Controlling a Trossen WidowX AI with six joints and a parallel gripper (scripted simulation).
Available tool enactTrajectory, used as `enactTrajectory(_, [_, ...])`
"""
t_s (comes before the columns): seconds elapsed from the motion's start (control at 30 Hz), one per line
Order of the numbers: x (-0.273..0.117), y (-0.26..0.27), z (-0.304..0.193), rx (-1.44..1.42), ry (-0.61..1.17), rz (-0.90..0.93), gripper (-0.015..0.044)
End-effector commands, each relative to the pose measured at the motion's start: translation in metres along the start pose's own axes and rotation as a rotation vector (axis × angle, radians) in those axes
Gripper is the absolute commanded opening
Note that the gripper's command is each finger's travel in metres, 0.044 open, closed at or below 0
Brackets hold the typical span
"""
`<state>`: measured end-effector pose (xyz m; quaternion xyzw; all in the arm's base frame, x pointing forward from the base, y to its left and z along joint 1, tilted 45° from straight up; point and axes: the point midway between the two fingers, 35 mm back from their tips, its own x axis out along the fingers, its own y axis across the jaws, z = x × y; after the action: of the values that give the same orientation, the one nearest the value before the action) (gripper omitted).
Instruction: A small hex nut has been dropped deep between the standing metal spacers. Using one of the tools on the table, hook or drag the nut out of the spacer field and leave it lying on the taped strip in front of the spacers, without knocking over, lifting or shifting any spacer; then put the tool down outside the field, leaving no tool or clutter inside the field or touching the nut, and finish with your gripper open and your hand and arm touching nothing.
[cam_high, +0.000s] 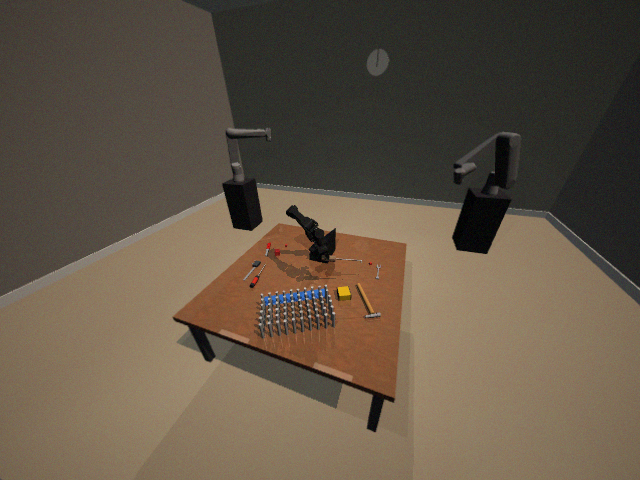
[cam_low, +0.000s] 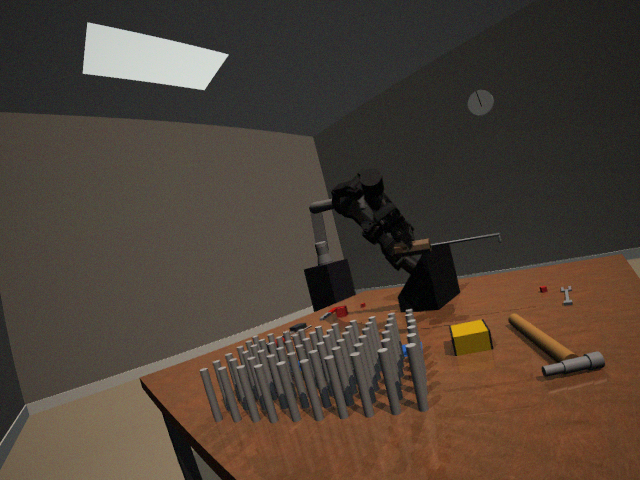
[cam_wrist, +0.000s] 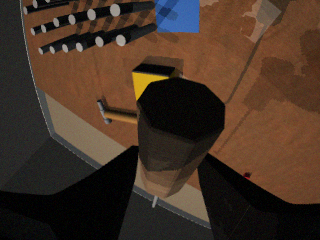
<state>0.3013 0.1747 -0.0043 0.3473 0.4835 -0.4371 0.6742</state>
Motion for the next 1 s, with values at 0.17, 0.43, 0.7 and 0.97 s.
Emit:
enactTrajectory(0.17, [-0.024, -0.003, 0.052, 0.243, -0.075, 0.111, 0.0])
enactTrajectory(0.43, [-0.04, -0.013, 0.093, 0.44, -0.138, 0.2, 0.0])
enactTrajectory(0.7, [-0.056, -0.028, 0.132, 0.641, -0.201, 0.29, 0.0])
enactTrajectory(0.97, [-0.07, -0.049, 0.168, 0.843, -0.264, 0.384, 0.0])
